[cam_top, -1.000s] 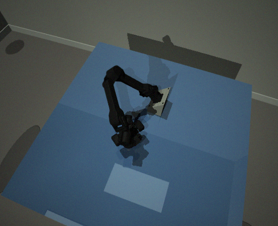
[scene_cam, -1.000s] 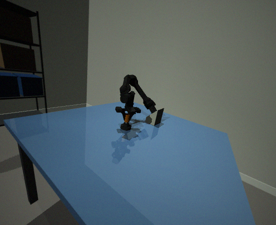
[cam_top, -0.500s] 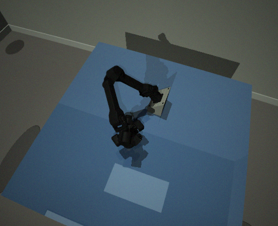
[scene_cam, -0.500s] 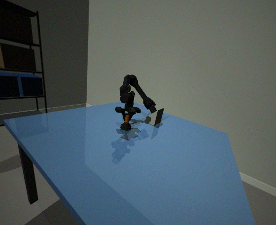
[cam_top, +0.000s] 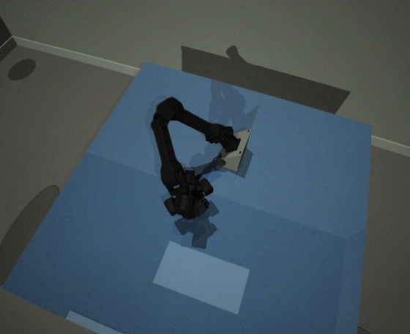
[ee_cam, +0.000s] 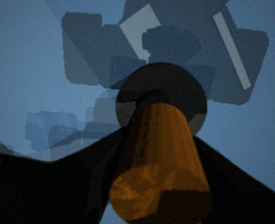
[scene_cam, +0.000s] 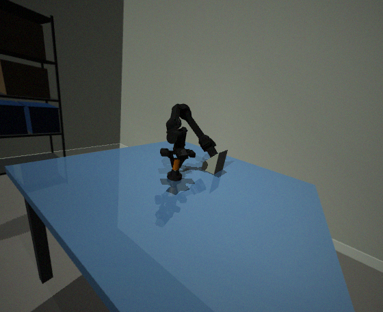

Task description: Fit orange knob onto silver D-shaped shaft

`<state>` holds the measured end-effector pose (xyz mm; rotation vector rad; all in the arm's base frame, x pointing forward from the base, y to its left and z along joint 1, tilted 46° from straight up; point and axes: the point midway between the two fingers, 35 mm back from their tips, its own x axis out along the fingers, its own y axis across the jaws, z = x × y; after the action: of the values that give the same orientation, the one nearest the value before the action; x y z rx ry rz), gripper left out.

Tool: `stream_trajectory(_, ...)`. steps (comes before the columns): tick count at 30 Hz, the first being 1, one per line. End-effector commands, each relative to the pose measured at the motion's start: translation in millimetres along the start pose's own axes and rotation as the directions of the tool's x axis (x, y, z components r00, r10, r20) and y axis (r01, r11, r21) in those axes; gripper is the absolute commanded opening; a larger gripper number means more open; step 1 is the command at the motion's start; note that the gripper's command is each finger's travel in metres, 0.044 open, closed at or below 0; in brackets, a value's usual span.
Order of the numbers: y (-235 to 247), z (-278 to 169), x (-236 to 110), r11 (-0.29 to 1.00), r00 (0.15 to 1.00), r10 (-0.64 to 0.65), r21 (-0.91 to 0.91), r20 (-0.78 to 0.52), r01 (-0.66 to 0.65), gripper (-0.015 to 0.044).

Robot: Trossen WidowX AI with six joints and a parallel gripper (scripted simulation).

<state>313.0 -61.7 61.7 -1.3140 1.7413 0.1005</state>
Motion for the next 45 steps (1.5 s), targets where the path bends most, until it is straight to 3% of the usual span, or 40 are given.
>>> stream_trajectory(1,-2,0,4,1.0,1.0,-0.006,-0.003,-0.003,0.006,0.0)
stream_trajectory(21,-1,0,10,0.996,1.0,0.001,-0.084,0.001,-0.001,0.0)
stream_trajectory(38,-1,0,10,0.996,1.0,0.001,-0.084,0.001,-0.001,0.044)
stream_trajectory(45,-2,1,0,0.996,1.0,0.002,-0.084,0.003,-0.002,0.044)
